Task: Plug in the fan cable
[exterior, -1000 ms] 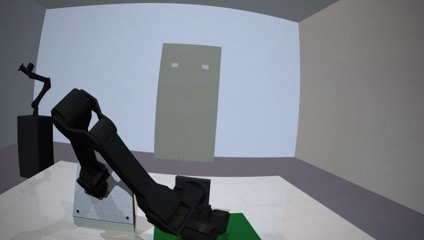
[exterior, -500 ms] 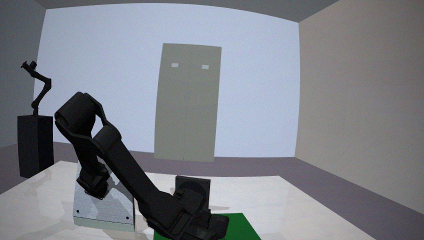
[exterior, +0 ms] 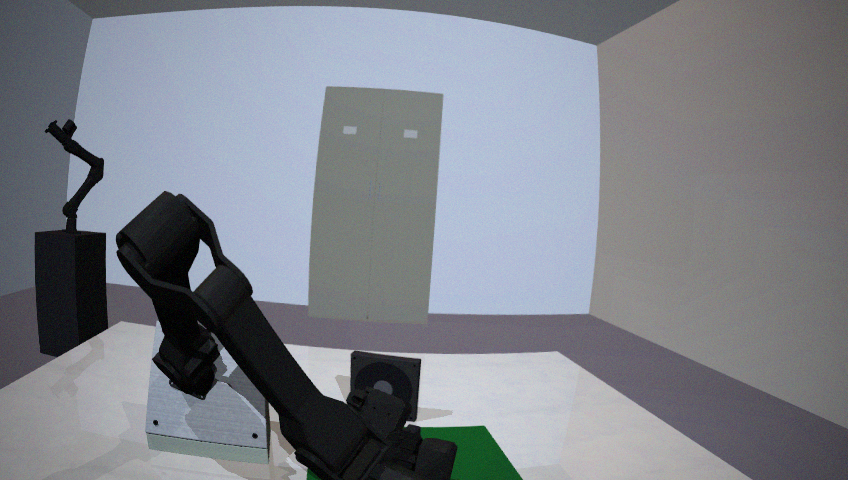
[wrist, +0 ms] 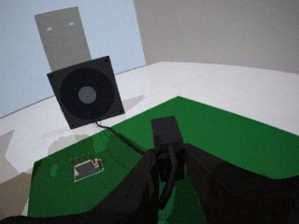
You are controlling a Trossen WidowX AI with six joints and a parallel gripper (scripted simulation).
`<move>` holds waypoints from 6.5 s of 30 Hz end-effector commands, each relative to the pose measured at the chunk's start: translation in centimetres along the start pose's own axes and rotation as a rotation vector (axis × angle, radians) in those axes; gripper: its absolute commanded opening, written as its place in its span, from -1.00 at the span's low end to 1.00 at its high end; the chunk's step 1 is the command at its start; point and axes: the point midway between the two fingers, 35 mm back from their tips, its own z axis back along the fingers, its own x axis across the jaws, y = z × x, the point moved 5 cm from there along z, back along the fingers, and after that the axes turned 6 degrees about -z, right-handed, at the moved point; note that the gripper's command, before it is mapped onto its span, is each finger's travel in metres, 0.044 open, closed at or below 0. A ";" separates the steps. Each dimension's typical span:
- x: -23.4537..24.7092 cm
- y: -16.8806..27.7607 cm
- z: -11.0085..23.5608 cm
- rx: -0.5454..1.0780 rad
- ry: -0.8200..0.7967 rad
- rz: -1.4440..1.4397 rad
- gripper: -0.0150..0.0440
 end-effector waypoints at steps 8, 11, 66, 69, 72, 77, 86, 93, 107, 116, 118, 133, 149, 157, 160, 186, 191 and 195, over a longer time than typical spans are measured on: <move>-0.2 1.0 -0.3 -0.009 -0.002 0.003 -0.49; -0.2 1.2 -0.4 -0.008 -0.002 0.003 -0.49; -0.3 2.4 -0.5 0.000 -0.002 -0.001 -0.49; -0.3 2.4 -0.5 0.000 -0.002 -0.001 -0.49; -0.3 2.4 -0.5 0.000 -0.002 0.000 -0.40; -0.3 2.4 -0.5 0.000 -0.002 0.000 -0.02; -0.3 2.4 -0.5 0.000 -0.002 0.000 -0.02; -0.3 2.4 -0.5 0.000 -0.002 0.000 -0.02; -0.4 2.1 0.7 0.001 -0.003 0.000 -0.02; -0.6 1.2 3.3 0.003 -0.003 0.001 -0.02; -0.6 1.0 3.9 0.004 -0.003 0.001 -0.02; -0.1 -1.0 8.3 0.004 -0.002 0.002 -0.02; 0.7 -2.3 7.9 0.121 -0.133 -0.102 0.87; 1.2 -2.9 6.7 0.254 -0.229 -0.182 1.00; 1.4 -3.2 6.3 0.308 -0.257 -0.208 1.00; 2.4 -5.8 4.1 0.833 -0.301 -0.320 1.00; 2.5 -6.4 3.8 0.932 -0.264 -0.318 1.00; 2.4 -7.0 3.7 1.006 -0.224 -0.312 1.00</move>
